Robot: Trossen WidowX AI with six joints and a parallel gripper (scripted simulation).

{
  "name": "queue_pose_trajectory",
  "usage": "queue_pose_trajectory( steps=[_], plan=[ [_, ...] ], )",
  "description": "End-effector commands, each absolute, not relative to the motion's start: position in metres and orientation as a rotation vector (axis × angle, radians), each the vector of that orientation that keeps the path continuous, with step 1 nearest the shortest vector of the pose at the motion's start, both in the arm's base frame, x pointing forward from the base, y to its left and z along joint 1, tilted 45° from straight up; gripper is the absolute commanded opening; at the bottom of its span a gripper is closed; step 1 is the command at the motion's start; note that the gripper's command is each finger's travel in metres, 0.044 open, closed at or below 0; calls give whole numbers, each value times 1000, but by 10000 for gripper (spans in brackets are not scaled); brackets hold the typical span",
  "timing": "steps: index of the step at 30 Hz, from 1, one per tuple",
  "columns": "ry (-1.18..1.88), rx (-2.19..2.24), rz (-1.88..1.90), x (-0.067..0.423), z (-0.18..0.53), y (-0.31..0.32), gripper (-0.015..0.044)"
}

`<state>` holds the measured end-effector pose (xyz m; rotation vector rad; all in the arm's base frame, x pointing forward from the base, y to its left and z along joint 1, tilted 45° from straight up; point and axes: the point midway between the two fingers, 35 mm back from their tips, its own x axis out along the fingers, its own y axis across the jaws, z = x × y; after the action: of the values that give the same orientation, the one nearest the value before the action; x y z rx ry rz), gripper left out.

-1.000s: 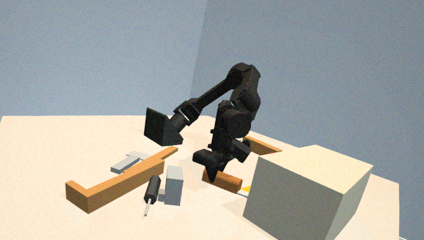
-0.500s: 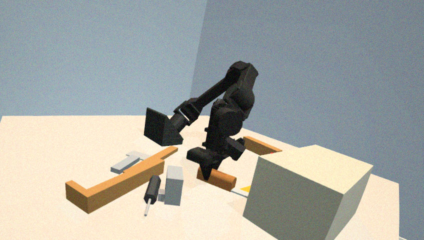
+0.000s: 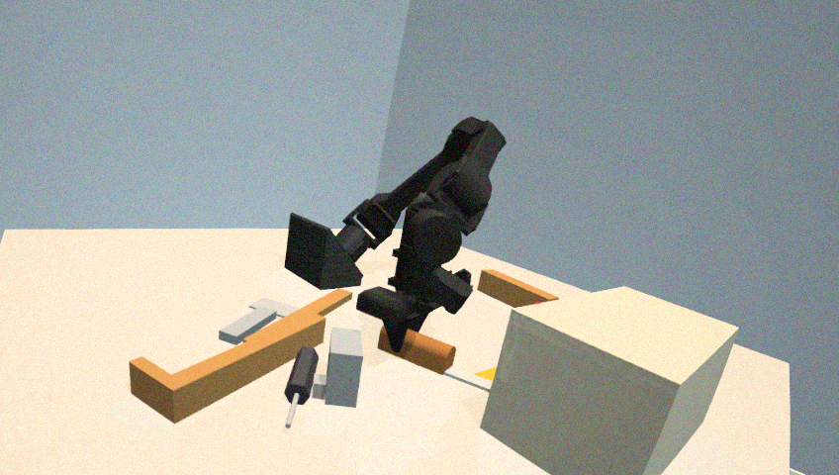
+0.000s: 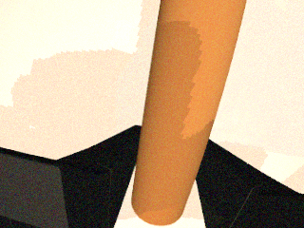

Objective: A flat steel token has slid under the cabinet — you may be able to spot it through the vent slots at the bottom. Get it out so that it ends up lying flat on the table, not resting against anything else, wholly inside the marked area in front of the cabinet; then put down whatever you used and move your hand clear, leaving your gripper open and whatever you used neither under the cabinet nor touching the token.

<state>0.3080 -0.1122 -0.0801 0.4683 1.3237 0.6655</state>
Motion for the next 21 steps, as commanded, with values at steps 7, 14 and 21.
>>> queue_pose_trajectory(
  steps=[7, 14, 21],
  plan=[
    [1325, 472, 667, 294, -84, -113, 0],
    [1325, 472, 666, 284, -86, -114, 0],
    [1326, 472, 666, 273, -89, -115, 0]
  ],
)
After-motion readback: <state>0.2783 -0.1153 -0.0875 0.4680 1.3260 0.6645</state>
